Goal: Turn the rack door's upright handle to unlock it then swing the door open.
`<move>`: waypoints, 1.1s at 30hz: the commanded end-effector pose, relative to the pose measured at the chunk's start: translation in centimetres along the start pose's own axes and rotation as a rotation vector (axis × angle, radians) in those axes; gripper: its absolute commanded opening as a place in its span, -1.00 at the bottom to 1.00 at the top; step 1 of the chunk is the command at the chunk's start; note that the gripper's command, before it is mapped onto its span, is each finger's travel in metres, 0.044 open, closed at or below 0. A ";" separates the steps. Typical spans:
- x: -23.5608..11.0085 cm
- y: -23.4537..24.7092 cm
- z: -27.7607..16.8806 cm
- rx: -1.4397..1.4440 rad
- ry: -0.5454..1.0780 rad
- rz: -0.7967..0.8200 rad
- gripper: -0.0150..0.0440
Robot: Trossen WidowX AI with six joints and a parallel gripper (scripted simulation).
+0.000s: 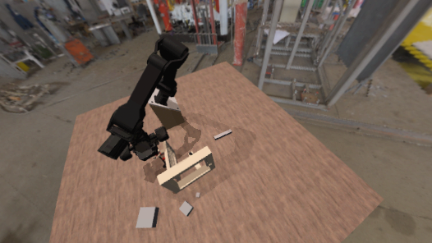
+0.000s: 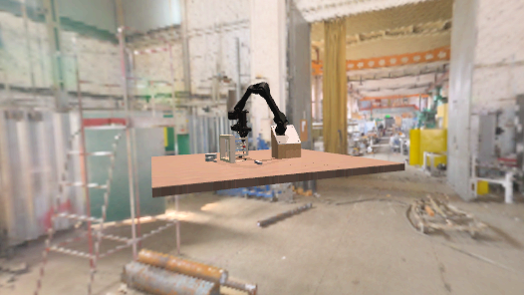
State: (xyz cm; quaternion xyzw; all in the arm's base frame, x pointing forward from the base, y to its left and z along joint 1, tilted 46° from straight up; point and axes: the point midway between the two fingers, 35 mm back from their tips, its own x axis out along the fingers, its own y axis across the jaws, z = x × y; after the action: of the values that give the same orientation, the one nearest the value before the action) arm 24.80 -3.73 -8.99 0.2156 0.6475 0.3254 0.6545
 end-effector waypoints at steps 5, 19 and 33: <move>0.0 -1.8 0.5 -0.136 -0.001 -0.001 -0.46; 0.0 -2.7 0.9 -0.211 -0.001 -0.001 -0.46; 0.0 -2.7 0.9 -0.211 -0.001 -0.001 0.46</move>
State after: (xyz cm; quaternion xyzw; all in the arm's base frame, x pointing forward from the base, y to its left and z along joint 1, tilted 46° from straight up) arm 26.04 -5.51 -10.81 0.1464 0.6102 0.3904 0.6737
